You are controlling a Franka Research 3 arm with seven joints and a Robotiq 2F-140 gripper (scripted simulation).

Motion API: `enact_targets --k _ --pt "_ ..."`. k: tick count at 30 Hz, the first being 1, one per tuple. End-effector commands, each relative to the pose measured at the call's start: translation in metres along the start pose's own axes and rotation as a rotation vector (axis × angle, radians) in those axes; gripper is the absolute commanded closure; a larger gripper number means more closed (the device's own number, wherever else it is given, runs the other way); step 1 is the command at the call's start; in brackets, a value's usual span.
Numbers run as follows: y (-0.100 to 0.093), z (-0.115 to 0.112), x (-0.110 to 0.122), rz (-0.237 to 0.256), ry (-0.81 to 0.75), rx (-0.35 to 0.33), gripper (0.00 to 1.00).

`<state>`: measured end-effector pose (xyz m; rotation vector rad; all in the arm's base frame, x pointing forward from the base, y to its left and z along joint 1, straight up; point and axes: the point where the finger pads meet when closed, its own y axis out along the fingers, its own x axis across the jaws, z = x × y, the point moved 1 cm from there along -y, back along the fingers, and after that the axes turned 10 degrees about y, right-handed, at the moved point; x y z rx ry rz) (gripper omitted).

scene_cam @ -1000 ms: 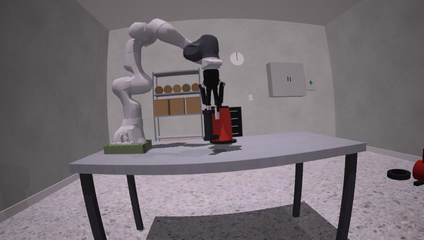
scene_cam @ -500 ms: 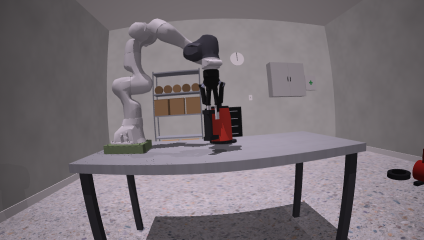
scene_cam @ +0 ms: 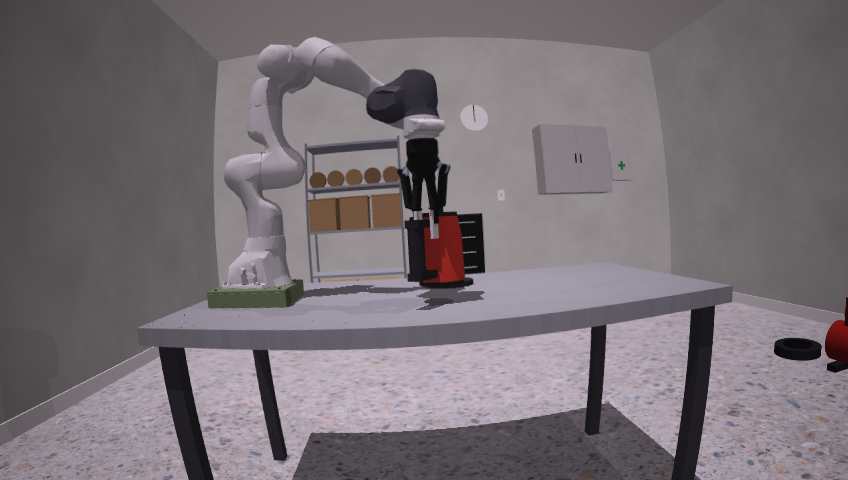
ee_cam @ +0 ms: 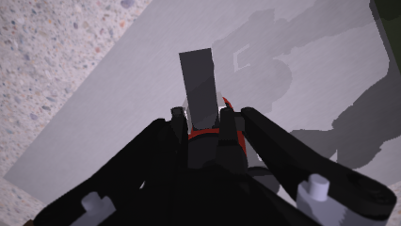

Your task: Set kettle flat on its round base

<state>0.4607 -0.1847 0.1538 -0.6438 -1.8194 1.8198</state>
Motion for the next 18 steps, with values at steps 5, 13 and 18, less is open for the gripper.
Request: enact_targets --k 5,13,18 --pt "-0.0032 -0.0016 -0.0022 0.006 -0.005 -0.002 1.00" --pt "-0.0032 -0.0031 -0.0013 0.006 -0.005 -0.002 1.00" --pt "-0.0032 -0.0056 0.0003 0.006 -0.005 -0.002 1.00"
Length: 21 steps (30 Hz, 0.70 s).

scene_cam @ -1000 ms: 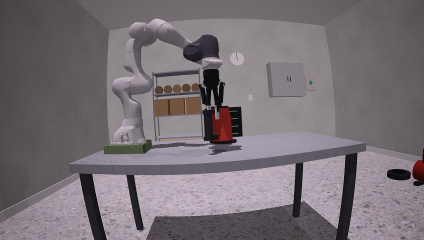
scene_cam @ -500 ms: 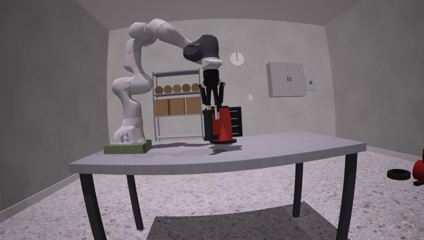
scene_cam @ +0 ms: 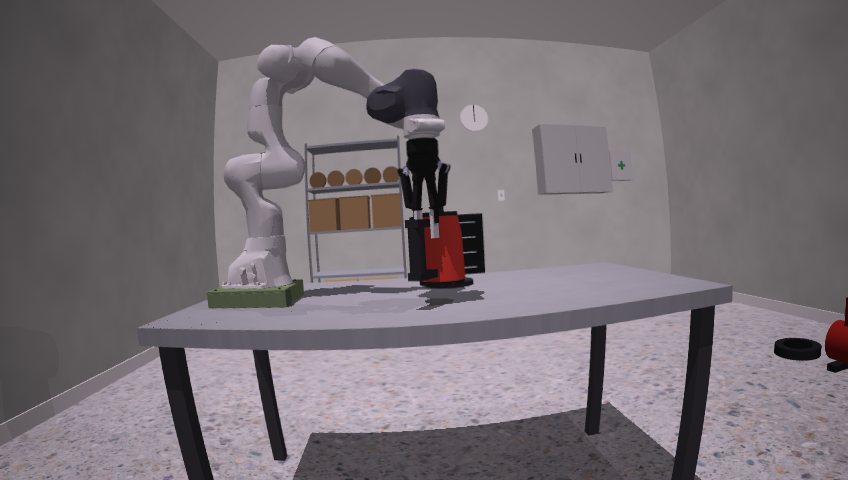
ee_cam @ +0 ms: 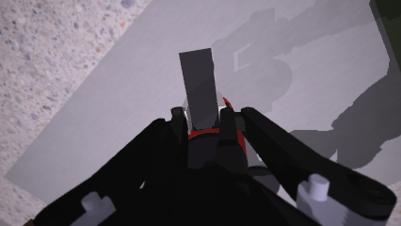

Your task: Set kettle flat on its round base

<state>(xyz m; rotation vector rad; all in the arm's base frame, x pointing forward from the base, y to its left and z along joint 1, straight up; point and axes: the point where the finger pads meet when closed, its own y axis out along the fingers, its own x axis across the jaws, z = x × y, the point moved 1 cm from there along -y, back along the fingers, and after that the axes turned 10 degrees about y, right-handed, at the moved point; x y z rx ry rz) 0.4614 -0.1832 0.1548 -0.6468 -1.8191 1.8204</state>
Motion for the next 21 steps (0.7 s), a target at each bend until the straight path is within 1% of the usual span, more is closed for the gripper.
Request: enact_targets --k 1,11,21 --pt "-0.002 -0.005 0.000 0.004 -0.006 -0.002 1.00" --pt "-0.002 -0.012 0.005 0.004 -0.006 -0.002 1.00" --pt "-0.002 -0.028 0.015 0.004 -0.006 -0.002 1.00"
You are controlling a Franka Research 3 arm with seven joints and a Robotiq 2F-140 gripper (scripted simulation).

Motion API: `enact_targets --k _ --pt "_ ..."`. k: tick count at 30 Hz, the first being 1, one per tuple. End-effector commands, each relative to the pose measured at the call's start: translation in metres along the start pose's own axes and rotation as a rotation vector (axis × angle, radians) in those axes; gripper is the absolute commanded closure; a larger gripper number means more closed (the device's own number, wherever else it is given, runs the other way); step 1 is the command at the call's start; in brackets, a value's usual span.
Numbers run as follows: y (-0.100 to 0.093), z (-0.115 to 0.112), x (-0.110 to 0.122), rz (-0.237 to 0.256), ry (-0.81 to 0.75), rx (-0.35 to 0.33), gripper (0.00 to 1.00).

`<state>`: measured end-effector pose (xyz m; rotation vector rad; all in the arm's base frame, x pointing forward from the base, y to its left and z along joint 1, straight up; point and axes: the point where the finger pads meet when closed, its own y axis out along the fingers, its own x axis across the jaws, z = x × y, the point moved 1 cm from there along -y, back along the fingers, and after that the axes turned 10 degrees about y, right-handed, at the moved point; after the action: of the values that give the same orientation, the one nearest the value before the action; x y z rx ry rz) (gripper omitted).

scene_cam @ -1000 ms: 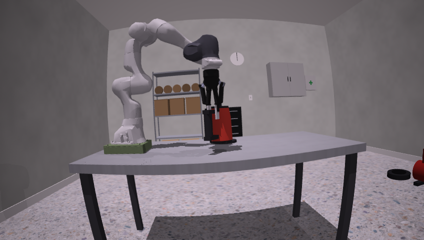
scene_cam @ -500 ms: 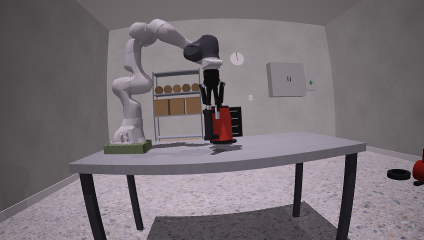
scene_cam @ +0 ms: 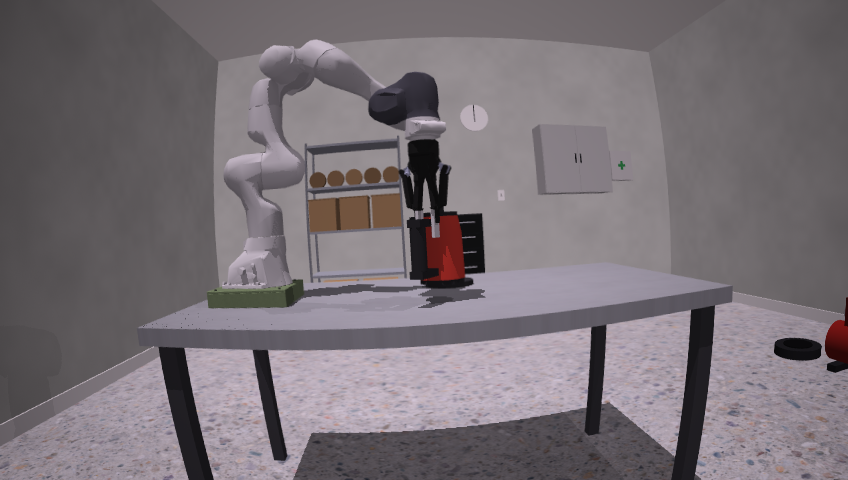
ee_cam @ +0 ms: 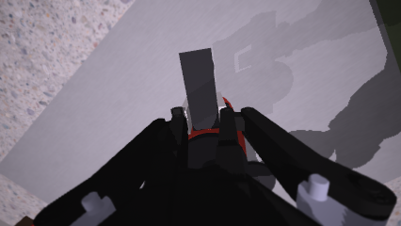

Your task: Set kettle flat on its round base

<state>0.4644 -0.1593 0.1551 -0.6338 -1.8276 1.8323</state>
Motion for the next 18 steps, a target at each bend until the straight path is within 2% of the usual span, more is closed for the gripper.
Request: enact_targets --k 1,6,18 --pt "-0.002 -0.010 0.003 0.004 0.010 -0.003 1.00" --pt "-0.002 -0.016 0.008 0.004 0.010 -0.003 1.00" --pt "-0.003 -0.050 0.028 0.004 0.010 -0.003 1.00"
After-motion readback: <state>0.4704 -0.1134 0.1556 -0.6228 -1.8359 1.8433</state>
